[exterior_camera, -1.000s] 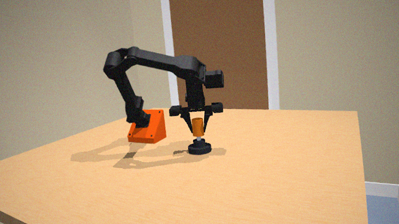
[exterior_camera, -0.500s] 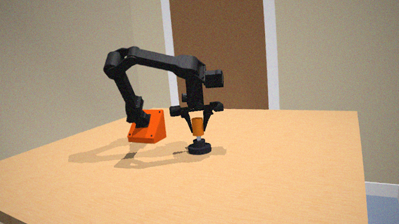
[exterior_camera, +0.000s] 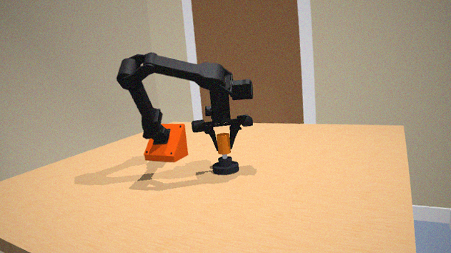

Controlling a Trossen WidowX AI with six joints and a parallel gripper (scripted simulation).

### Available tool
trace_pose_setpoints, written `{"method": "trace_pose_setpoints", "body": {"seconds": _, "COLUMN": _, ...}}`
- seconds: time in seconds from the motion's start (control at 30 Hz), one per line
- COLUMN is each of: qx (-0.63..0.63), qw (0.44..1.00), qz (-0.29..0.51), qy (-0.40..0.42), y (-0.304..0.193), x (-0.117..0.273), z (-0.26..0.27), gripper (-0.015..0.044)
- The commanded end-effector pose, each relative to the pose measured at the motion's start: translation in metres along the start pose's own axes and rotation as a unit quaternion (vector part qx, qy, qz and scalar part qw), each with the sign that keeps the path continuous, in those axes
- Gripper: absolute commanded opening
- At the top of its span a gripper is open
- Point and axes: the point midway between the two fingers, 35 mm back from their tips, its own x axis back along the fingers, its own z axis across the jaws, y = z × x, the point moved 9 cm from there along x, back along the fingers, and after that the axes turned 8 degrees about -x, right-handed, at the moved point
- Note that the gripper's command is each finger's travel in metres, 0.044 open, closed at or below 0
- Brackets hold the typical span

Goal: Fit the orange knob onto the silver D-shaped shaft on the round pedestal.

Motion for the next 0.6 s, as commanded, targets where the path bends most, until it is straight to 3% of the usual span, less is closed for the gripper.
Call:
{"method": "trace_pose_setpoints", "body": {"seconds": 0.0, "qx": 0.001, "qw": 1.0, "qz": 0.003, "qy": 0.0, "y": -0.0015, "x": -0.0006, "z": 0.0003, "gripper": 0.0}}
{"method": "trace_pose_setpoints", "body": {"seconds": 0.57, "qx": 0.027, "qw": 1.0, "qz": 0.003, "qy": 0.0, "y": -0.0003, "x": 0.004, "z": 0.0005, "gripper": 0.0}}
